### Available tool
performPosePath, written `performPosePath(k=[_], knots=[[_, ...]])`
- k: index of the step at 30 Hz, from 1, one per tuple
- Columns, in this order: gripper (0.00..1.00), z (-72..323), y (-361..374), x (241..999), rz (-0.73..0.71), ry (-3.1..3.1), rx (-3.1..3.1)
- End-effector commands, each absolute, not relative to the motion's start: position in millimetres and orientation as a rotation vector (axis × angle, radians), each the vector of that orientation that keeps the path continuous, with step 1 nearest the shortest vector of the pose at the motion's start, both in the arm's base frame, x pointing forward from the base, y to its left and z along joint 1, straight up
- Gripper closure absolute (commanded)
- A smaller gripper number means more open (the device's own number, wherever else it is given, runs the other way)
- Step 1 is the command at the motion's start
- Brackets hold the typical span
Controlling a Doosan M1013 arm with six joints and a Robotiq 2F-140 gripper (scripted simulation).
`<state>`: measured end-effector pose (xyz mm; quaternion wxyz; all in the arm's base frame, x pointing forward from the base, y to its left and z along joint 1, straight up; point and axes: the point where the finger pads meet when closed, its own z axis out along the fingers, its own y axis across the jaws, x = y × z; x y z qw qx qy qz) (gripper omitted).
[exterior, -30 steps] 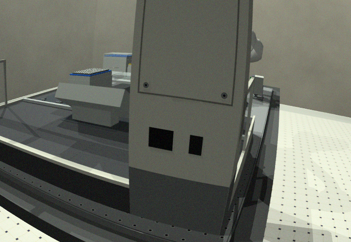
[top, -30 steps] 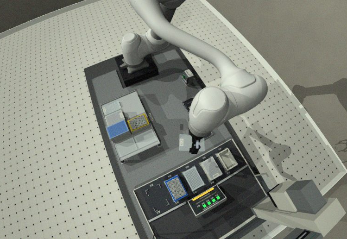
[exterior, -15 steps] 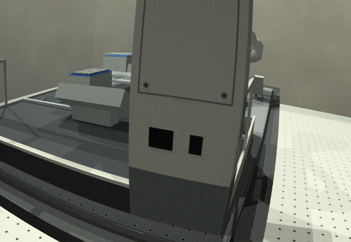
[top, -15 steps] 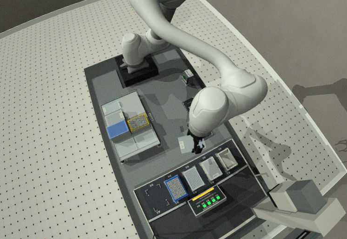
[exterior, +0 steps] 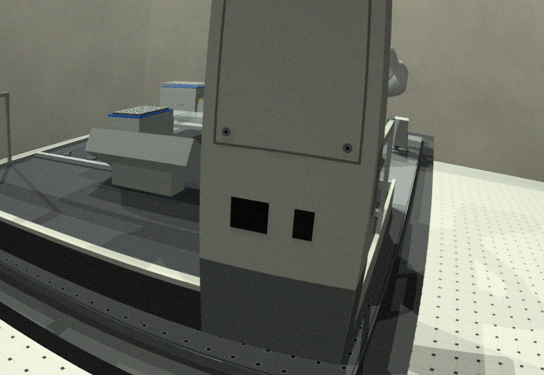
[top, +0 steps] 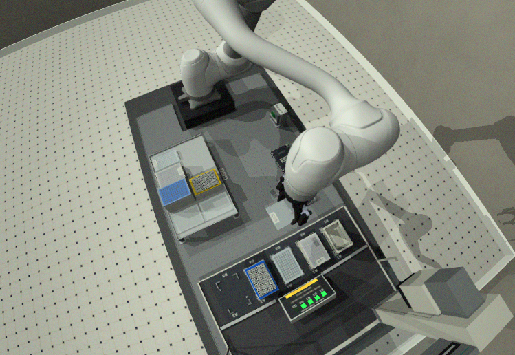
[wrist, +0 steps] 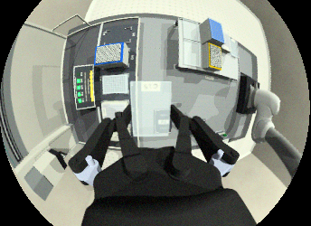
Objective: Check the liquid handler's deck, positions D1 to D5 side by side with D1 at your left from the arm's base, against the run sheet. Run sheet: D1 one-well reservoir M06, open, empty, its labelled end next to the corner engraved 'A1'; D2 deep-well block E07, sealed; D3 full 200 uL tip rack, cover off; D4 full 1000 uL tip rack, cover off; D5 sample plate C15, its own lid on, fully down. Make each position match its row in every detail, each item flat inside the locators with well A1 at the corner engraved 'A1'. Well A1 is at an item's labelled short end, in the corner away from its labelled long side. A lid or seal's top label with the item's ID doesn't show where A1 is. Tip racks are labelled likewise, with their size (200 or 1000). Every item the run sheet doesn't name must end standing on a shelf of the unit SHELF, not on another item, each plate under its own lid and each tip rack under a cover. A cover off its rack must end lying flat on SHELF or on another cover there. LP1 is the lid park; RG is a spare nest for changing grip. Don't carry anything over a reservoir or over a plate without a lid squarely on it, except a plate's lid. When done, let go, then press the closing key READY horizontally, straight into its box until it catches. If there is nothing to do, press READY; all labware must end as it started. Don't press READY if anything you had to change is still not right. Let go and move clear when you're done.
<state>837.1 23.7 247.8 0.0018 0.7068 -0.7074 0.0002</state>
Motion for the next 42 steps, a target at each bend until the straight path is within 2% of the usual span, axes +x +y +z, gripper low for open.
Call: performPosePath(k=[1, 42], knots=[[0.90, 249, 37, 838, 0.001, -2.160, 2.279], [0.90, 249, 53, 839, 0.000, -1.248, 2.881]])
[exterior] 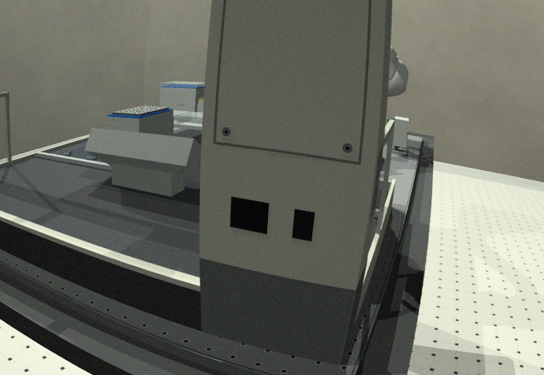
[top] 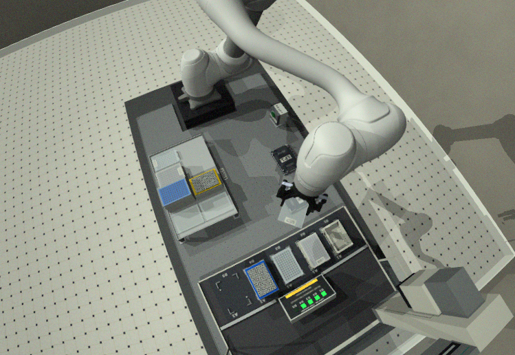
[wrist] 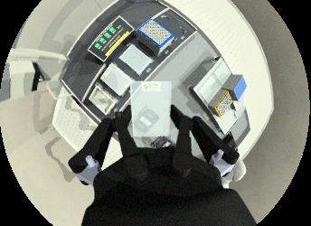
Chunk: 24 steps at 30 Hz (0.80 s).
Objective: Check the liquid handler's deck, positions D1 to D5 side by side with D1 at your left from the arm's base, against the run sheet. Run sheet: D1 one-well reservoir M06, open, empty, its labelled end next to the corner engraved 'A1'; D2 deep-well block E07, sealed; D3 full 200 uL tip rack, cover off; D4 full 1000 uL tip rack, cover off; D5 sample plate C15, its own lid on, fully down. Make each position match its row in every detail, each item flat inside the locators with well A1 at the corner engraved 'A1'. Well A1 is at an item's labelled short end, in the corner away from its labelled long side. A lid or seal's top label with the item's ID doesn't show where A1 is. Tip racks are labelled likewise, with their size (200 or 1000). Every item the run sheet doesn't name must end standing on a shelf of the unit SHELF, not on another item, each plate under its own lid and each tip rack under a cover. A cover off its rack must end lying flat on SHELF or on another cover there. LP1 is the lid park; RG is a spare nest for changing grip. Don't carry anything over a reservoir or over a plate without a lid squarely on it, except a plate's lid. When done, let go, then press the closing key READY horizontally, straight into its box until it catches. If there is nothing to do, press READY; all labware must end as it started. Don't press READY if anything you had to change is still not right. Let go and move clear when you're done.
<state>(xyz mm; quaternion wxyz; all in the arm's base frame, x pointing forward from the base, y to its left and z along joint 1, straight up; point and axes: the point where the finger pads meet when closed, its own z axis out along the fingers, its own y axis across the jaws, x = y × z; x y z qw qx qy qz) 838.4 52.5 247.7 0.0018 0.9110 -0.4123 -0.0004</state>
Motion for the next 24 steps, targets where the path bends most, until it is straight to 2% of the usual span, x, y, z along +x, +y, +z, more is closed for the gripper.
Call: performPosePath(k=[1, 11, 24], knots=[[0.90, 249, 53, 839, 0.000, -1.219, 2.893], [0.90, 249, 93, 840, 0.000, -0.924, 3.001], [0.90, 249, 93, 840, 0.000, -0.589, 3.084]])
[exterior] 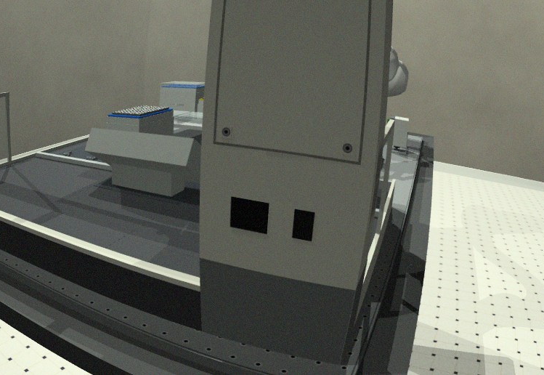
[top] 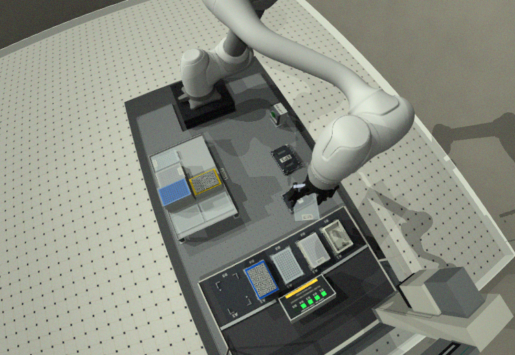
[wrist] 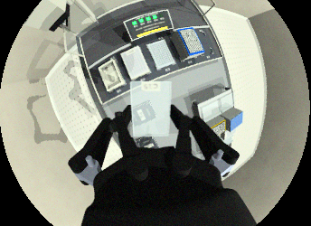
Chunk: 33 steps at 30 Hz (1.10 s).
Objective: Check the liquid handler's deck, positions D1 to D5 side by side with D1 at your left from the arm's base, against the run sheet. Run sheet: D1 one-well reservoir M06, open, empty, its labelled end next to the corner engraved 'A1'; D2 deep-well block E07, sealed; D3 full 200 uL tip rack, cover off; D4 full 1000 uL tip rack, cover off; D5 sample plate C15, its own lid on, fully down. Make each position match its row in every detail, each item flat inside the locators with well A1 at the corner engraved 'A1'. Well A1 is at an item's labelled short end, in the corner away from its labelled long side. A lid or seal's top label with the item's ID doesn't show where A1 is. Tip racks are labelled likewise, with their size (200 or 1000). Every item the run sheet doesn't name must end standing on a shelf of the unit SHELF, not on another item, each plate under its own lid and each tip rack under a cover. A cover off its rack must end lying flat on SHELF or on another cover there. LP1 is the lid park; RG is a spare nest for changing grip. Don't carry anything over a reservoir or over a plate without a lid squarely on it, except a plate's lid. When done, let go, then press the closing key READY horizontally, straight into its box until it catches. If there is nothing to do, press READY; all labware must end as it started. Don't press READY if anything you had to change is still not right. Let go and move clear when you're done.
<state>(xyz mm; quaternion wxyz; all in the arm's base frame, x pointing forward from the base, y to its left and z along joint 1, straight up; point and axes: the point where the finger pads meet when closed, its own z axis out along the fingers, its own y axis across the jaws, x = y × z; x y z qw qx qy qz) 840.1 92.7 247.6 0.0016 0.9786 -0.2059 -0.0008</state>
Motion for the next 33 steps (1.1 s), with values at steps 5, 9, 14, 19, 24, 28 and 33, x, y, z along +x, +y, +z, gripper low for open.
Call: performPosePath(k=[5, 9, 14, 19, 24, 28, 33], knots=[[0.90, 249, 93, 840, -0.001, -0.434, 3.110], [0.90, 249, 93, 840, -0.001, -0.372, 3.118], [0.90, 249, 93, 840, -0.001, -0.216, 3.133], [0.90, 249, 93, 840, -0.001, -0.059, 3.139], [0.90, 249, 93, 840, -0.001, 0.067, 3.139], [0.90, 249, 93, 840, -0.001, 0.161, 3.136], [0.90, 249, 118, 841, -0.001, 0.317, 3.124]])
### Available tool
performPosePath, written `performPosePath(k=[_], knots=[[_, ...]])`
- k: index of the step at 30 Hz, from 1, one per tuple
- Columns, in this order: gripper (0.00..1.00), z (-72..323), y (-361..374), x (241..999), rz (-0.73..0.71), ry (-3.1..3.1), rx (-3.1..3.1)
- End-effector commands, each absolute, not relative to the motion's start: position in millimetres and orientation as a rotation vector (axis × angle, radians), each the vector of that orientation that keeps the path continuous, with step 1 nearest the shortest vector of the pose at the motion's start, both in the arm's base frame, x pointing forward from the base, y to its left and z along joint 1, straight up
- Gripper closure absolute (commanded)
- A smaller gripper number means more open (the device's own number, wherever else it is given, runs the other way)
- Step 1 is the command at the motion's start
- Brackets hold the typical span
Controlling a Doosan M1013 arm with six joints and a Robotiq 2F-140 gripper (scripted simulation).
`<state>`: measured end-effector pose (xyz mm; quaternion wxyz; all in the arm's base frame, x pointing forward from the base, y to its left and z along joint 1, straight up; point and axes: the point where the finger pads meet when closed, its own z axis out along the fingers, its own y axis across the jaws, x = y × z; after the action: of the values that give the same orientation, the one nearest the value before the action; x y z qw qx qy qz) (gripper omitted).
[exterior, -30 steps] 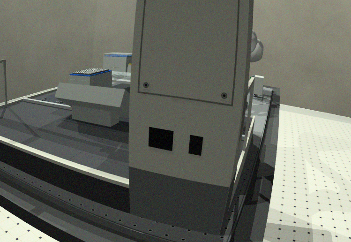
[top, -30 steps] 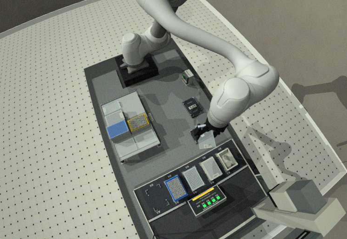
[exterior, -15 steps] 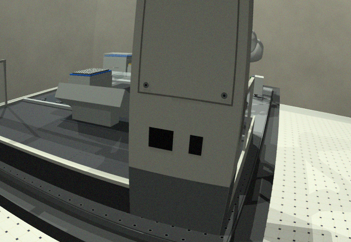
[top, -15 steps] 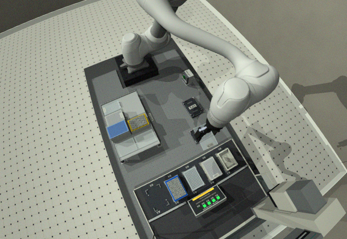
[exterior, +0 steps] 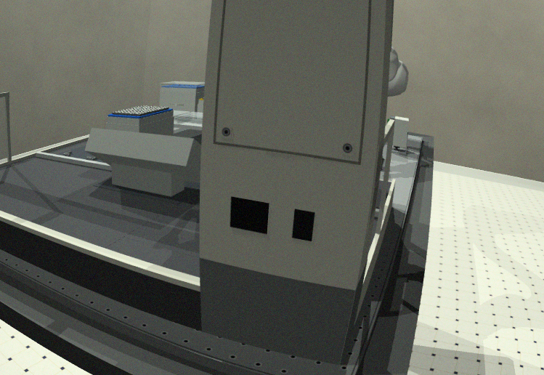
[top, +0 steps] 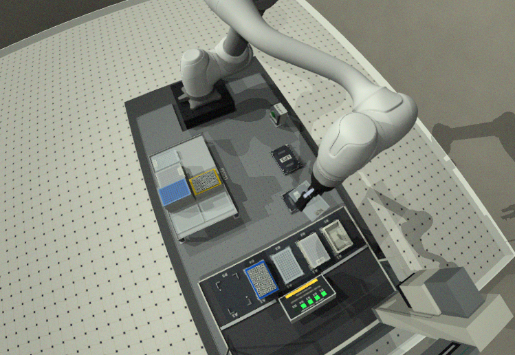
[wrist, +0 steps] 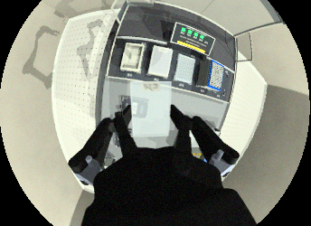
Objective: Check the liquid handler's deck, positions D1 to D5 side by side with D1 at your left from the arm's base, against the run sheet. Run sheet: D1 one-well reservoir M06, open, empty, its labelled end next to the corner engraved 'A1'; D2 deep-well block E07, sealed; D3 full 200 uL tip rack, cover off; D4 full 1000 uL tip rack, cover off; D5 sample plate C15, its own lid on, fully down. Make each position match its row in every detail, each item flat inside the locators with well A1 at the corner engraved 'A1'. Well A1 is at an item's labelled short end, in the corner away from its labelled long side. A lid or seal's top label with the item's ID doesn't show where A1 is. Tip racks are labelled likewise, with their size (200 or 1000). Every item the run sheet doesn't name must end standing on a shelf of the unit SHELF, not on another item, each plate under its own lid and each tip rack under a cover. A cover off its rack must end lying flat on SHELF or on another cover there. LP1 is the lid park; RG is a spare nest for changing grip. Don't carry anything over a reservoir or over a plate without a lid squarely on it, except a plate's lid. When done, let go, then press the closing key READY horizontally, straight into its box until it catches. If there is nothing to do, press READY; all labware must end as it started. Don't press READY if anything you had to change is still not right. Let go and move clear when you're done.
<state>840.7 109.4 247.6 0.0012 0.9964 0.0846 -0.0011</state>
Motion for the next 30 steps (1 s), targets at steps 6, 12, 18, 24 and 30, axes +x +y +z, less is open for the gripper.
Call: performPosePath(k=[6, 12, 18, 24, 30], knots=[[0.90, 249, 133, 842, -0.001, 0.504, 3.099], [0.90, 249, 133, 842, -0.001, 0.628, 3.077], [0.90, 249, 133, 842, -0.002, 0.811, 3.034], [0.90, 249, 133, 842, -0.002, 0.991, 2.980], [0.90, 249, 133, 842, -0.002, 1.110, 2.938]])
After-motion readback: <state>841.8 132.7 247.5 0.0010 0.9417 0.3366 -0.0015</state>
